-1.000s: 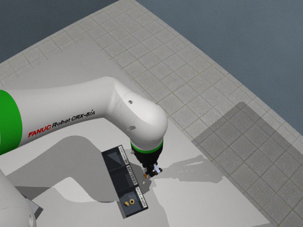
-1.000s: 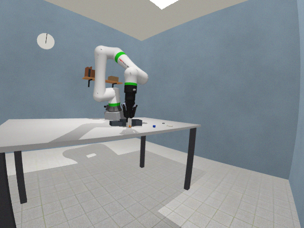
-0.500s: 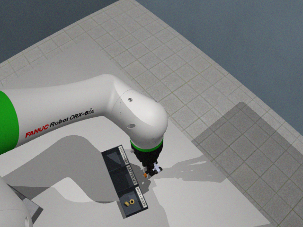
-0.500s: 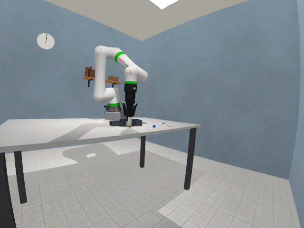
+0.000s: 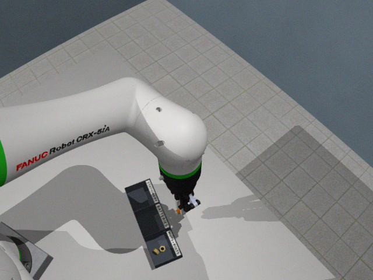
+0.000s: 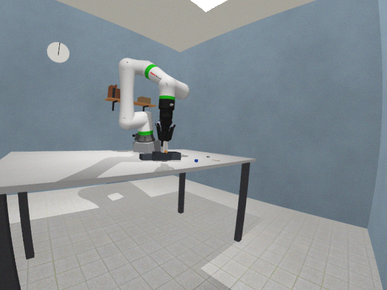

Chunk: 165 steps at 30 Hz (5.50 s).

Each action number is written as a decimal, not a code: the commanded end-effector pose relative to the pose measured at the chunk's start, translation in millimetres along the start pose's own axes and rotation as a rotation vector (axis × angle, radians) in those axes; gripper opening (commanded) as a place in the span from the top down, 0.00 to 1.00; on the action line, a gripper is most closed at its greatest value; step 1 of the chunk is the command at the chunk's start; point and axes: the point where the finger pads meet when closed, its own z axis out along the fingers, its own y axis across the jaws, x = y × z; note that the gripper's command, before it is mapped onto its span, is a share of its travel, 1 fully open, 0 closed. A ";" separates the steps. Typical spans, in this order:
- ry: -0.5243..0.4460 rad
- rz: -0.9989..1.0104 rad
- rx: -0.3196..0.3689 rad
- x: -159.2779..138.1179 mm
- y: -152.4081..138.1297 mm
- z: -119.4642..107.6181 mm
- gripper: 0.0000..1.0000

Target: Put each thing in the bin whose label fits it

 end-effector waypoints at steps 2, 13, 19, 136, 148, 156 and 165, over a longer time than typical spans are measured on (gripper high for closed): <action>0.000 0.000 0.000 -0.2 0.0 -7.3 0.85; 0.000 0.000 0.000 -0.2 0.0 -7.3 0.85; 0.000 0.000 0.000 11.3 3.5 -13.9 0.85; 0.000 -1.364 0.000 97.2 29.9 37.6 0.74; 0.000 -1.364 0.000 97.2 29.9 25.6 0.74; 0.000 -1.364 0.000 97.2 29.9 14.9 0.74; 0.000 -1.364 0.000 97.2 29.9 -12.8 0.74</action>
